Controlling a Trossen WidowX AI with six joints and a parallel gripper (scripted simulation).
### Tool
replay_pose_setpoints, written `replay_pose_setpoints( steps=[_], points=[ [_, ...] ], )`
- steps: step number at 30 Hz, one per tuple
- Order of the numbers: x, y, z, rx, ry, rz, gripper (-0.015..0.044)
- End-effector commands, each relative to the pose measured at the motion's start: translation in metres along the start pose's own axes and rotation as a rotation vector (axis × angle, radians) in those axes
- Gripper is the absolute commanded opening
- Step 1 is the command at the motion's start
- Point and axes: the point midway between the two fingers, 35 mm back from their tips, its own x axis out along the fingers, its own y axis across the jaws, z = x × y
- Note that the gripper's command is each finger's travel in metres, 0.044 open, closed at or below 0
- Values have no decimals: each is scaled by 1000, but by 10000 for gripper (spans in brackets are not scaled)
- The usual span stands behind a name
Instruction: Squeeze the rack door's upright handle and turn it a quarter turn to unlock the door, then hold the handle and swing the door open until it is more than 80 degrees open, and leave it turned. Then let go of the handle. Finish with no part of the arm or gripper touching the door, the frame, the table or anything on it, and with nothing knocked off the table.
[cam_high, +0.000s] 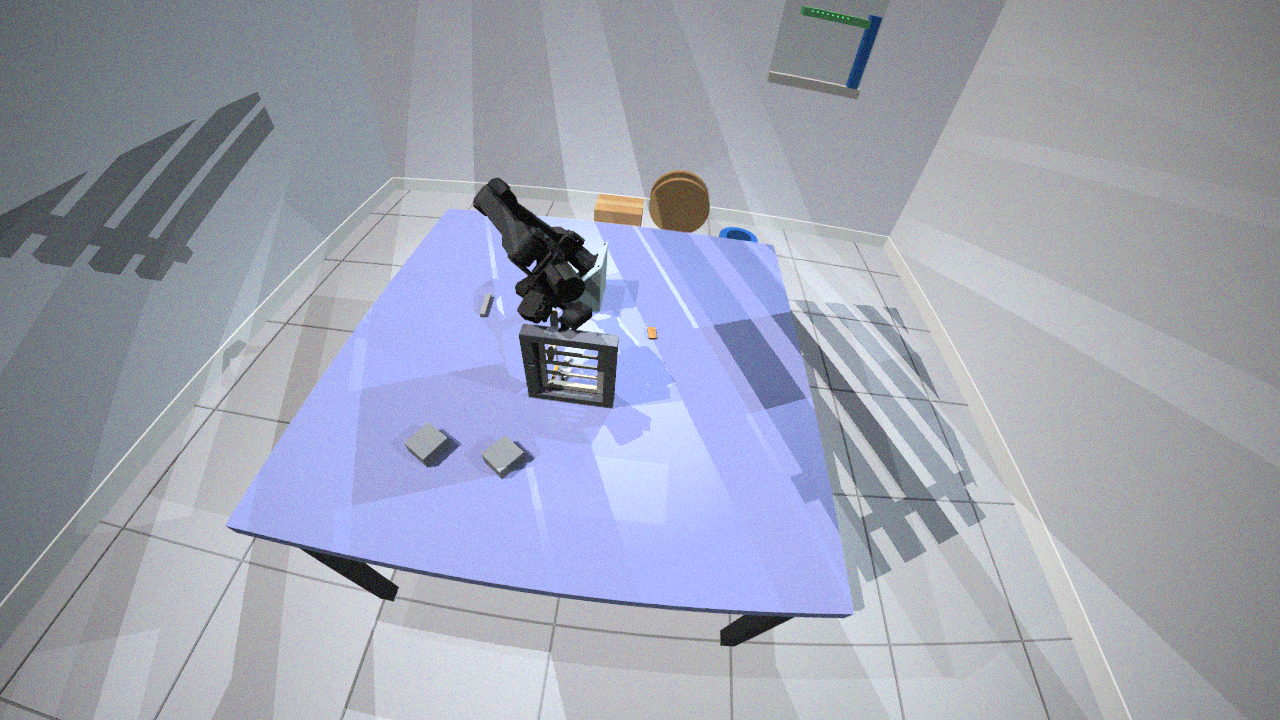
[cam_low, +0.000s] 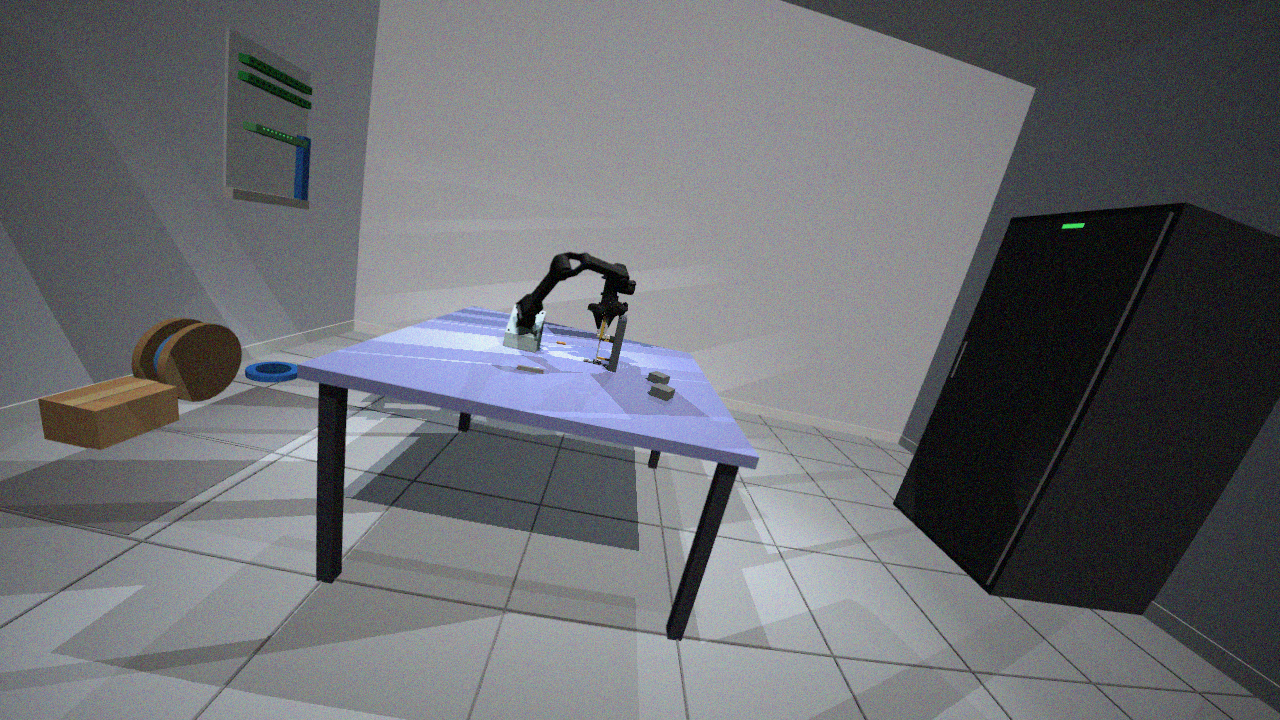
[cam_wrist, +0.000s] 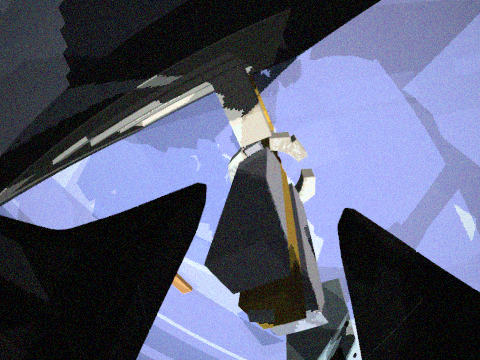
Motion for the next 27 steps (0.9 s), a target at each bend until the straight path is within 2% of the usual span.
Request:
replay_pose_setpoints(
  steps=[1,27],
  points=[
    [0,1,0,-191,-1,2,290],
    [0,1,0,-1480,-2,1,290]
  ],
)
